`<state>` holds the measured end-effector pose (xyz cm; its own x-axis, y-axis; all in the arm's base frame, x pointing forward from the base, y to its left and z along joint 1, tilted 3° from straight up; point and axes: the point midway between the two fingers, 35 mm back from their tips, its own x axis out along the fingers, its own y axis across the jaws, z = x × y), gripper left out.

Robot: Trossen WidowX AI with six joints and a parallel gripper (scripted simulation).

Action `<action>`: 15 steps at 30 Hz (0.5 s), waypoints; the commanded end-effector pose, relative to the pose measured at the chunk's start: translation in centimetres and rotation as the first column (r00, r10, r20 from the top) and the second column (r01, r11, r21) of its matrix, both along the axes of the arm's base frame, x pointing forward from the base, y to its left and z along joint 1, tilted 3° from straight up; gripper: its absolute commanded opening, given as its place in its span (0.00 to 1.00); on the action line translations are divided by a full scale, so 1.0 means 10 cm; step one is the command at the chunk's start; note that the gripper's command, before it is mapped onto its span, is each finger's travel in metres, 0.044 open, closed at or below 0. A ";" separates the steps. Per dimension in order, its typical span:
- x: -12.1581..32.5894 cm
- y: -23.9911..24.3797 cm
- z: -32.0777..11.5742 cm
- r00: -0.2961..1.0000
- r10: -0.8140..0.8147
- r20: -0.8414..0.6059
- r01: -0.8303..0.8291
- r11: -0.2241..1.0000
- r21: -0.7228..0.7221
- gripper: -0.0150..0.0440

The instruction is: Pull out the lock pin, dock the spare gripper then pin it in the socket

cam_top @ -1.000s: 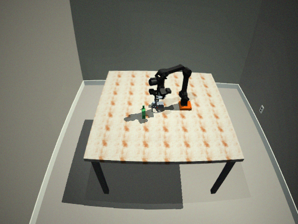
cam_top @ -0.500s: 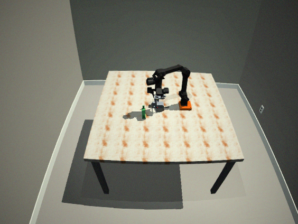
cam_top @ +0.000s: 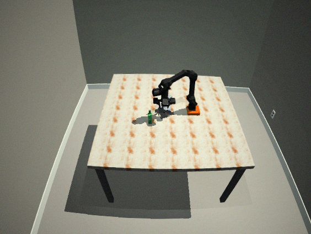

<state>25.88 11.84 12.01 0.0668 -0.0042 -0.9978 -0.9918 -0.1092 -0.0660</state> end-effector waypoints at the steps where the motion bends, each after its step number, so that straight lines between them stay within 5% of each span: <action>1: -0.01 -0.02 -0.10 1.000 -0.003 -0.007 0.003 1.000 -0.009 0.76; 15: 0.01 -0.03 -0.33 1.000 -0.003 -0.007 0.003 1.000 -0.009 0.76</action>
<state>26.13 11.74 9.54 0.0672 -0.0045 -0.9977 -0.9924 -0.1039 -0.0664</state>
